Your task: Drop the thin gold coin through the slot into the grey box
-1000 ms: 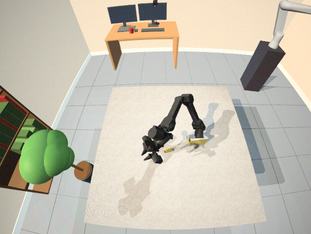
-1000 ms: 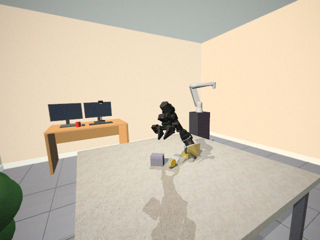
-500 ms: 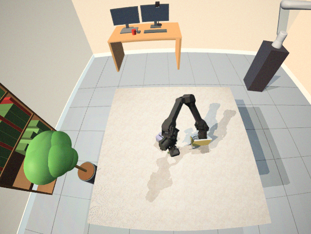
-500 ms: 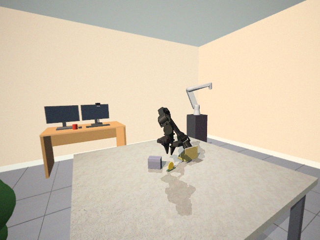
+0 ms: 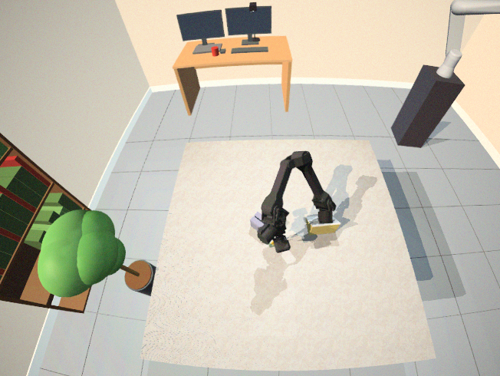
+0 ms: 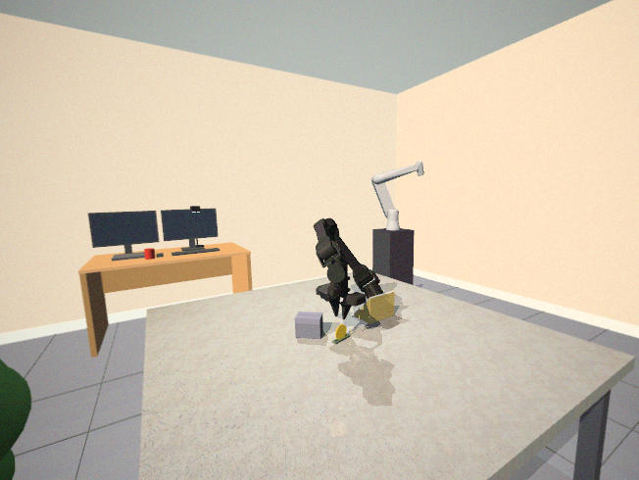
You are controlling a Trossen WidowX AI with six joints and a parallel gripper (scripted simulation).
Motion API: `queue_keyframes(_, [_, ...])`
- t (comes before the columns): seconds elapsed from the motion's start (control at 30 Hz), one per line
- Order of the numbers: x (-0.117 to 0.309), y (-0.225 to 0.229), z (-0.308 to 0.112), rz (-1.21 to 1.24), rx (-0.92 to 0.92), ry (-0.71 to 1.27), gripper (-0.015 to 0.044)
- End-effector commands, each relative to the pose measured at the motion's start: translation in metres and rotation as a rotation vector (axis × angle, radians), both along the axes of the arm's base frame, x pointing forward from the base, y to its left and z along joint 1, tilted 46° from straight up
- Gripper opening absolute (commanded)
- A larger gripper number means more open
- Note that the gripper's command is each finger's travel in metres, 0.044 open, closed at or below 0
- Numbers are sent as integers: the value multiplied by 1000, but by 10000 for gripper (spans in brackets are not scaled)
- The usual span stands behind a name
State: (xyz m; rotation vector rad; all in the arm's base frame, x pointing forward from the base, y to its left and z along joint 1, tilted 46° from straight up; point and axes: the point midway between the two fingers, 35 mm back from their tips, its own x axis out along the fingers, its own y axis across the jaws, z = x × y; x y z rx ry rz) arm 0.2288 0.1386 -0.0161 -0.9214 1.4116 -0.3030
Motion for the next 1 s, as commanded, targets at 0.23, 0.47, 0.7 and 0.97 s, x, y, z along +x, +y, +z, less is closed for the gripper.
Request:
queue_keyframes(0.23, [3, -13, -14, 6, -7, 5, 161])
queue_keyframes(0.47, [5, -21, -22, 6, -7, 5, 161])
queue_keyframes(0.7, [7, -28, -30, 6, -7, 5, 161])
queue_keyframes(0.97, [9, -37, -39, 6, -8, 4, 161])
